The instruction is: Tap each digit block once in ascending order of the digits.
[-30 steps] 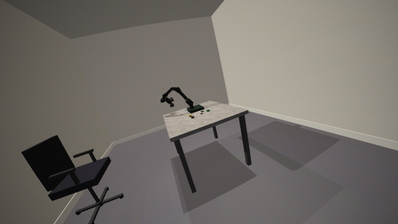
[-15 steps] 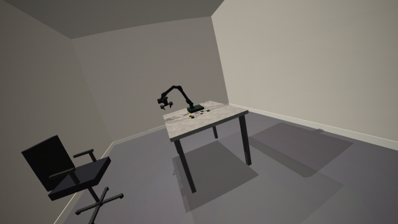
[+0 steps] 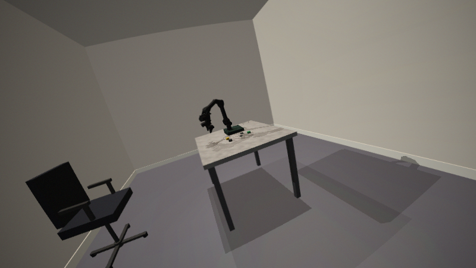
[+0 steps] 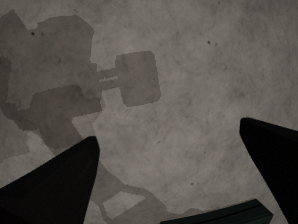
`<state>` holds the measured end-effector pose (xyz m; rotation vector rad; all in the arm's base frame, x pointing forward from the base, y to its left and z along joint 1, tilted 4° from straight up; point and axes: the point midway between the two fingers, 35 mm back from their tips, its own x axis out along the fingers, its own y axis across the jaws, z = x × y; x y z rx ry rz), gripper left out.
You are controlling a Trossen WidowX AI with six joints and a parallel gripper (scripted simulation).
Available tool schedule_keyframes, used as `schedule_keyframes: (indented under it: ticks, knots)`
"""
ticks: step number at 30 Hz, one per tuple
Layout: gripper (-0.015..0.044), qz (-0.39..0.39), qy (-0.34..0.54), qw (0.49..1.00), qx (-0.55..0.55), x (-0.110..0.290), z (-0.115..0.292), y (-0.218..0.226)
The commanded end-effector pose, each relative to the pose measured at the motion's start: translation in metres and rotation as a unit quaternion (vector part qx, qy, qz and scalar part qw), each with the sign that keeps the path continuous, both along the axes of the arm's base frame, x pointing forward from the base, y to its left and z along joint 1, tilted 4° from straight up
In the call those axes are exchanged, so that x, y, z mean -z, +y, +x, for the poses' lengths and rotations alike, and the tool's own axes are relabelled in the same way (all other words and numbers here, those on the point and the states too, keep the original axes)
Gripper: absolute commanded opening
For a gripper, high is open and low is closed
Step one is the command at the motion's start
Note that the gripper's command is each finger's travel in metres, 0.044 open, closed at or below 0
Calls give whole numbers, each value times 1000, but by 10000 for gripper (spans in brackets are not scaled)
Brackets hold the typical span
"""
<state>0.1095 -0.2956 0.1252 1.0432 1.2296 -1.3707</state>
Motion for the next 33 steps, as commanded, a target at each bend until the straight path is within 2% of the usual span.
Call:
schedule_keyframes:
  ticks: [1,4,7,9,33]
  knots:
    - [400,35,-23,966,-257,-4,55,48]
    - [400,49,-37,906,-419,-7,85,84]
    - [400,59,-49,818,-570,-11,109,123]
    - [400,61,-54,769,-634,-12,118,142]
    - [400,61,-55,763,-641,-12,118,144]
